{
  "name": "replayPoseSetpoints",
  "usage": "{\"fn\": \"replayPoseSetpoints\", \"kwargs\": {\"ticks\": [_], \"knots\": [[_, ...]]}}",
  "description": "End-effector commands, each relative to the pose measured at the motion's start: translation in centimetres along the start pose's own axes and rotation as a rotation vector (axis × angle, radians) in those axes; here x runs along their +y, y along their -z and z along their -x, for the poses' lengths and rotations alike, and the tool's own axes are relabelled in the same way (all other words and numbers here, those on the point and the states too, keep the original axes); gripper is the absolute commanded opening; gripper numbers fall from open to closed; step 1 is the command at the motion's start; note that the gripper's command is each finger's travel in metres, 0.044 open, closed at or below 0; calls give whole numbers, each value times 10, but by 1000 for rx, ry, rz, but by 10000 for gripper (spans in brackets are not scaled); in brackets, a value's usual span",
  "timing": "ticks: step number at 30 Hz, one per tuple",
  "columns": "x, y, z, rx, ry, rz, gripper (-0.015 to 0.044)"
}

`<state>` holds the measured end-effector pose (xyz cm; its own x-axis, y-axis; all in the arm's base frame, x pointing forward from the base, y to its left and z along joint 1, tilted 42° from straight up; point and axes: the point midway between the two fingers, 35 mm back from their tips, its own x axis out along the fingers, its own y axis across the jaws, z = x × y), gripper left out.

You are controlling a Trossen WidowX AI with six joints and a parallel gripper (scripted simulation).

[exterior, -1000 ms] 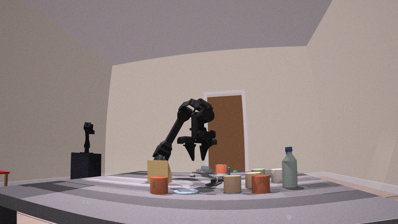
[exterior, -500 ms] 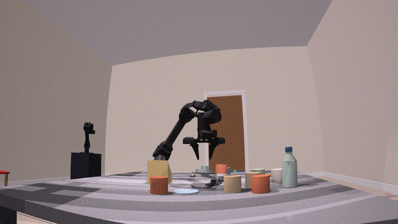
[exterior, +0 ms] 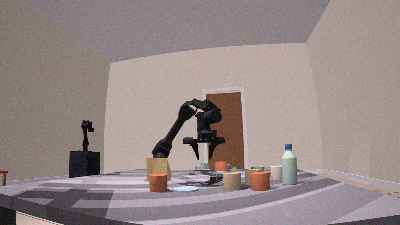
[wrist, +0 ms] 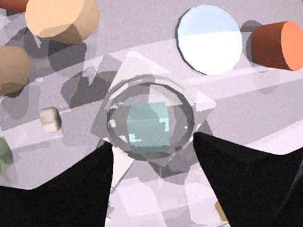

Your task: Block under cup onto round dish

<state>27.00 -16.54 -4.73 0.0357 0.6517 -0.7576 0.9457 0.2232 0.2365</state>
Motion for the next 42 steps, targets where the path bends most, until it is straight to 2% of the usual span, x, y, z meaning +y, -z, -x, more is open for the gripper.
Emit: {"fn": "replayPoseSetpoints", "kwargs": {"ticks": [1,22,26,34,38,42], "knots": [[0,1,-8,6,-4,-8,260],[0,2,-39,7,-4,-7,260],[0,2,-39,7,-4,-7,155],[0,2,-39,7,-4,-7,102],[1,0,-32,6,-4,-7,0],[2,-2,-11,5,-4,-8,0]]}}
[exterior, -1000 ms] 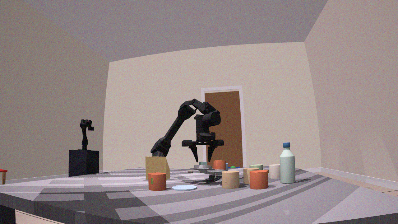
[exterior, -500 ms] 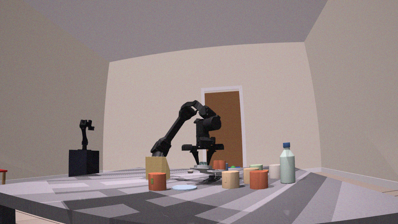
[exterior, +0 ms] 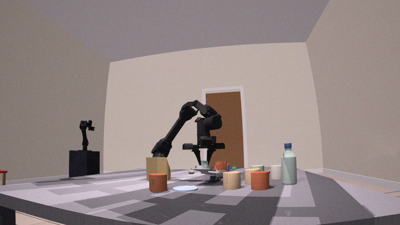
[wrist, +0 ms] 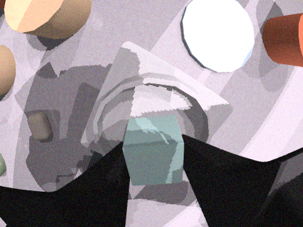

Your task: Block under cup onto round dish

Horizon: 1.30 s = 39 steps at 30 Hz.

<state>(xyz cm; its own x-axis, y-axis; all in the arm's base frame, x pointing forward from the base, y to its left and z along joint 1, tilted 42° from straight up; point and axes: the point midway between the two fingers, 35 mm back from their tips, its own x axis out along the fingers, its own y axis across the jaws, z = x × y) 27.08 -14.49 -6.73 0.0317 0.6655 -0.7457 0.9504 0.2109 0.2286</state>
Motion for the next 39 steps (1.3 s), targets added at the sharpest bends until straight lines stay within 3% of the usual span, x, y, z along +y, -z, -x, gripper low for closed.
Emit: {"fn": "replayPoseSetpoints", "kwargs": {"ticks": [1,12,18,39], "knots": [[2,-4,23,-14,-1,7,0],[-1,-1,81,-14,0,7,0],[-2,-1,84,-14,0,7,0],[-102,-83,-13,-21,3,6,0]]}}
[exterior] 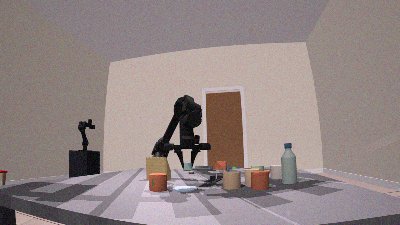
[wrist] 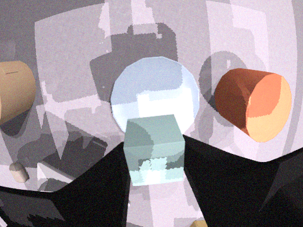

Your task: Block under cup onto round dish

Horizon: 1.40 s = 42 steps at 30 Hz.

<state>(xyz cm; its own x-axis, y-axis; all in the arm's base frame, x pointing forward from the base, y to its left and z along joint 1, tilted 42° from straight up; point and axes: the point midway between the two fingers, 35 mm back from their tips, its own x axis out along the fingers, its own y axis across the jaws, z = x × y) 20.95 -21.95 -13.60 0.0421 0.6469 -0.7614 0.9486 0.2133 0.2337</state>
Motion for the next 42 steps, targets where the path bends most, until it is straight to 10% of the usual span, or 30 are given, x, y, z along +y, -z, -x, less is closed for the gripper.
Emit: {"fn": "replayPoseSetpoints", "kwargs": {"ticks": [1,36,42], "knots": [[-12,-5,-14,5,6,1,0],[-12,-4,-76,7,4,2,0],[-12,-5,-71,0,8,9,157]]}}
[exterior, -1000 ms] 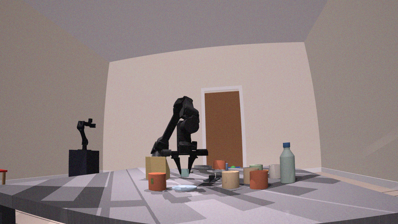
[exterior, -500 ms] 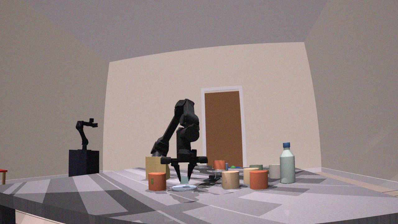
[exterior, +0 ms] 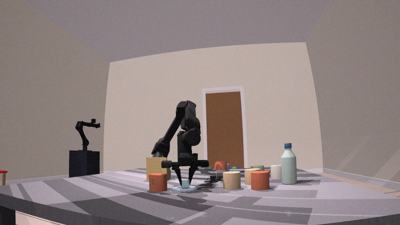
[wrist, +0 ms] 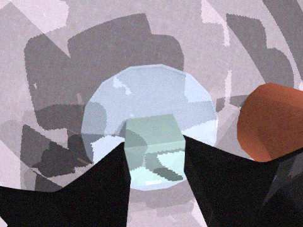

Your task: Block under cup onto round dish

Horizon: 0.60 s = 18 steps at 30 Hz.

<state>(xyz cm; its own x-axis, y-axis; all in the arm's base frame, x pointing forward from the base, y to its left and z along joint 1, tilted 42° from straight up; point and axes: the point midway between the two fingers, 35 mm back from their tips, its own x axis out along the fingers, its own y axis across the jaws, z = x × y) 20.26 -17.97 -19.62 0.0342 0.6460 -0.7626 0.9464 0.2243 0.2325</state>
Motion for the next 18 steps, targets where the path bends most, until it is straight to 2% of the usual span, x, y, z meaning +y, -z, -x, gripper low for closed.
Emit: {"fn": "replayPoseSetpoints", "kwargs": {"ticks": [1,11,18], "knots": [[0,0,1,-1,0,1,184],[1,-3,7,-21,-4,2,440],[0,-4,43,-19,-5,-4,440]]}}
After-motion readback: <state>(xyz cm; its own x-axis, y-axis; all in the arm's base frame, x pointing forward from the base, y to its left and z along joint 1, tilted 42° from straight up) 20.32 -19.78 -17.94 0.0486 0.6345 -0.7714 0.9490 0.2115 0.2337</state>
